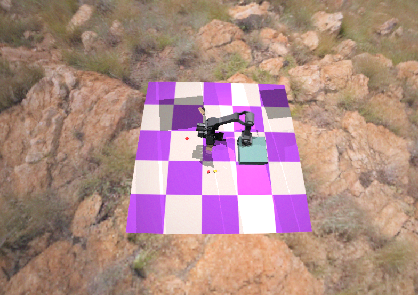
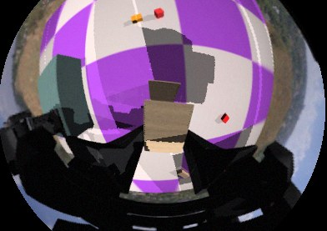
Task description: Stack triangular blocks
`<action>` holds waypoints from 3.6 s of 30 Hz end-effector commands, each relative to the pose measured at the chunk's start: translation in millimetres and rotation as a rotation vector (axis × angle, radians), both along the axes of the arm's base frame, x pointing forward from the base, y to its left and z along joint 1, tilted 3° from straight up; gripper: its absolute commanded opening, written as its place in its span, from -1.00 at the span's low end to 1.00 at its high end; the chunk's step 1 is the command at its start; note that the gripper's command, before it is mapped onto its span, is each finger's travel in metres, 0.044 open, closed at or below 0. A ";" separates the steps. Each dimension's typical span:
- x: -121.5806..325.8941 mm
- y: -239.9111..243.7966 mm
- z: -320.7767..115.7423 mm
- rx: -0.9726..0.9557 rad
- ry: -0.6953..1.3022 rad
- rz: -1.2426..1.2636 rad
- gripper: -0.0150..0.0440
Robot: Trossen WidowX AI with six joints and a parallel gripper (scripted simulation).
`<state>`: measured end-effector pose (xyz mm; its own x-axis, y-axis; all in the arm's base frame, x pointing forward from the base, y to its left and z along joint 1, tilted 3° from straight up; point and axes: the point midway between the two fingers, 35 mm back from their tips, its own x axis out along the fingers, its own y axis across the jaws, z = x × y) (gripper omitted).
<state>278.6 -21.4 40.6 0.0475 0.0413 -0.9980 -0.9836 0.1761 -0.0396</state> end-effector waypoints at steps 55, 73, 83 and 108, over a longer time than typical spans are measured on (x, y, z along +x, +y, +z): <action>-0.7 12.6 -25.1 -0.006 0.004 -0.015 -0.49; 0.5 17.6 -35.8 -0.006 0.004 -0.015 -0.49; 0.8 18.9 -38.4 -0.006 0.003 -0.015 -0.49; 0.7 19.7 -40.1 -0.006 0.004 -0.015 -0.49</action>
